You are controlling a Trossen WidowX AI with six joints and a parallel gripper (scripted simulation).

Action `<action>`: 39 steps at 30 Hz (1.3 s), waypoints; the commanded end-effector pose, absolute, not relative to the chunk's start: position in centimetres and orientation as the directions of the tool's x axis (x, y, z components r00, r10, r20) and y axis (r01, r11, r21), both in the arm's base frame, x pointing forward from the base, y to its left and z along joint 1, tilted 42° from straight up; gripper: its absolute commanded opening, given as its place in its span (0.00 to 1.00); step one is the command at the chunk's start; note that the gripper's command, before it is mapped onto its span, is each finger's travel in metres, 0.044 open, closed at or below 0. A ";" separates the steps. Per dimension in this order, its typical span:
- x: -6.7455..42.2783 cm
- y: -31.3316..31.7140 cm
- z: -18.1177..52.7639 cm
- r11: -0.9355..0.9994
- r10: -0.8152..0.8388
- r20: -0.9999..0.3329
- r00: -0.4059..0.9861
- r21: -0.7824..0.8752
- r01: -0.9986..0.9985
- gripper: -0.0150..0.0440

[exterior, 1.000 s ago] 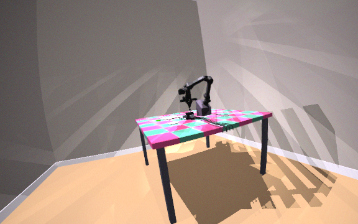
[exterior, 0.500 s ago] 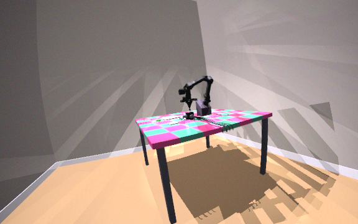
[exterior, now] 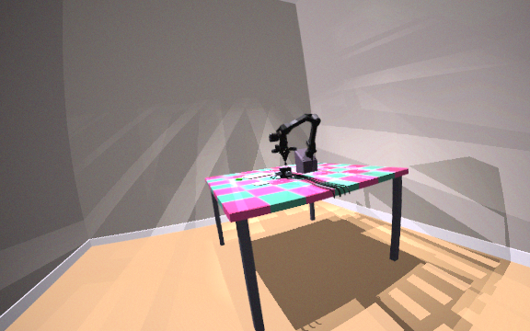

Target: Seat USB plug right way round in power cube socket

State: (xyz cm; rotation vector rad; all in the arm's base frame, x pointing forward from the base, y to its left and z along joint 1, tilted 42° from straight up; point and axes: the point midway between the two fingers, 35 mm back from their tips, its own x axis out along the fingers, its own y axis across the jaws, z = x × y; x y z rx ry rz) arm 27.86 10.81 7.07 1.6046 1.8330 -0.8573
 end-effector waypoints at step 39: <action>27.8 10.9 6.5 0.062 0.621 -0.772 -0.133 -0.121 0.991 0.25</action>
